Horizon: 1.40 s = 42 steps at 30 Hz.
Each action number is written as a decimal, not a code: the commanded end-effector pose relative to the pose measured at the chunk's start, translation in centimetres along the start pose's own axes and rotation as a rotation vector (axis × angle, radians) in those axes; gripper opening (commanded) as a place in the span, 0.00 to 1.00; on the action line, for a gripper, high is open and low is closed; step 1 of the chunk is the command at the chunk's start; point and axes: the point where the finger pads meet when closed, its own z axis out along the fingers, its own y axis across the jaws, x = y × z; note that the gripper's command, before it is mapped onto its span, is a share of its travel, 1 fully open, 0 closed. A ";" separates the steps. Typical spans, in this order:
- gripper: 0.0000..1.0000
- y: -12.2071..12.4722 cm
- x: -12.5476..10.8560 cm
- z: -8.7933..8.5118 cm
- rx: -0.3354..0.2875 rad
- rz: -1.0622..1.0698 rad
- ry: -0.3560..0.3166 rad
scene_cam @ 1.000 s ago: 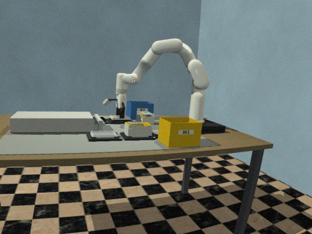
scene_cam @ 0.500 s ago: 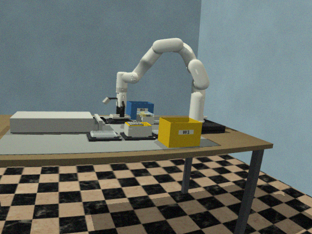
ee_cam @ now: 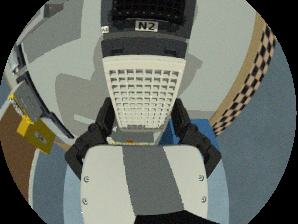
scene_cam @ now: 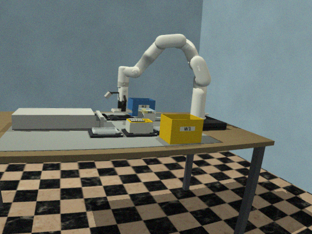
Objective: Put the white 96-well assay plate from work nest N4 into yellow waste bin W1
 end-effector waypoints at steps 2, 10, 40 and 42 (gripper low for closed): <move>0.00 0.0 0.1 -0.7 -0.001 0.000 0.003; 0.00 0.0 0.1 -2.0 -0.001 0.000 0.003; 0.00 0.0 0.1 -6.4 -0.001 0.000 0.003; 0.00 0.0 0.1 -6.7 -0.001 0.000 0.003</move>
